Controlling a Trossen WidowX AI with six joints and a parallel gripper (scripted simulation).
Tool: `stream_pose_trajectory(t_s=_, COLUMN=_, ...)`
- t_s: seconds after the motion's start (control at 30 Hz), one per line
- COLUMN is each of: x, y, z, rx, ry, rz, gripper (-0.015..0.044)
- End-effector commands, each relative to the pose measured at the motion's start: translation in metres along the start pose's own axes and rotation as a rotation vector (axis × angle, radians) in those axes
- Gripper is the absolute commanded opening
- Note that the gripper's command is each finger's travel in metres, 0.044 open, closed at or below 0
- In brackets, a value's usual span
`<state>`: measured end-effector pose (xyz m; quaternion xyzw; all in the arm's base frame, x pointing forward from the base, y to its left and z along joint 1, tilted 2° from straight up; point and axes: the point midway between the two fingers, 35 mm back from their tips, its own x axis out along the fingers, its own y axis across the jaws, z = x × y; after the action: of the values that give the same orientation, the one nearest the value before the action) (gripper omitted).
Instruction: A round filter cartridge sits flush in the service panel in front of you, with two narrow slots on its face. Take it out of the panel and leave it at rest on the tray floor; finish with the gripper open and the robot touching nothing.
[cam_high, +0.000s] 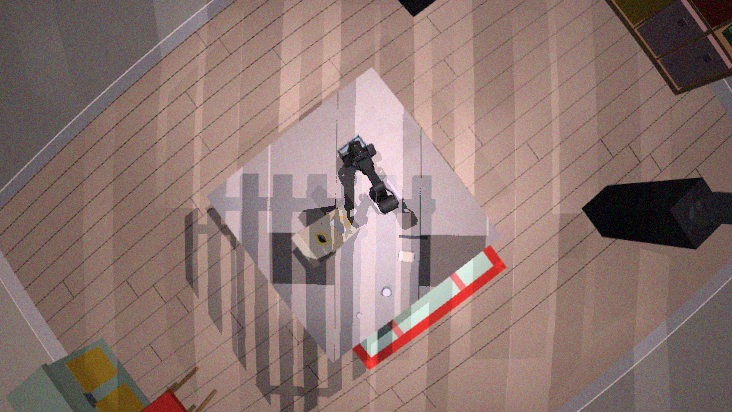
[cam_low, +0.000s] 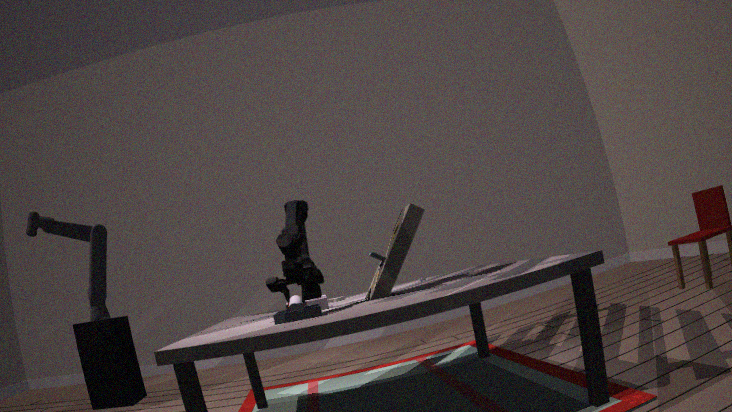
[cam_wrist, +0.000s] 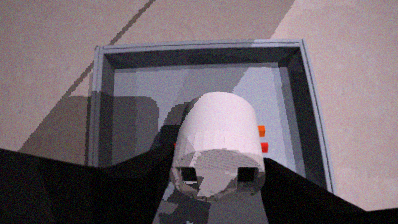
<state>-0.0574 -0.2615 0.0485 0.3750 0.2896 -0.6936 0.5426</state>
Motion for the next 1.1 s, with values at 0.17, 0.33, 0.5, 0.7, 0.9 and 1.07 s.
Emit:
stream_pose_trajectory(t_s=0.17, x=0.0, y=0.0, z=0.0, rx=0.0, ry=-0.002, rz=0.0, gripper=0.0131)
stream_pose_trajectory(t_s=0.33, x=0.0, y=0.0, z=0.0, rx=0.0, ry=-0.002, rz=0.0, gripper=0.0263)
stream_pose_trajectory(t_s=0.5, x=0.0, y=0.0, z=0.0, rx=0.0, ry=-0.002, rz=0.0, gripper=0.0394)
stream_pose_trajectory(t_s=0.7, x=0.0, y=0.0, z=0.0, rx=0.0, ry=-0.002, rz=0.0, gripper=0.044)
stream_pose_trajectory(t_s=0.9, x=-0.051, y=0.0, z=0.032, rx=0.0, ry=0.0, rz=0.0, gripper=0.044)
stream_pose_trajectory(t_s=1.07, x=-0.06, y=0.0, z=0.035, rx=0.0, ry=0.0, rz=0.0, gripper=0.044)
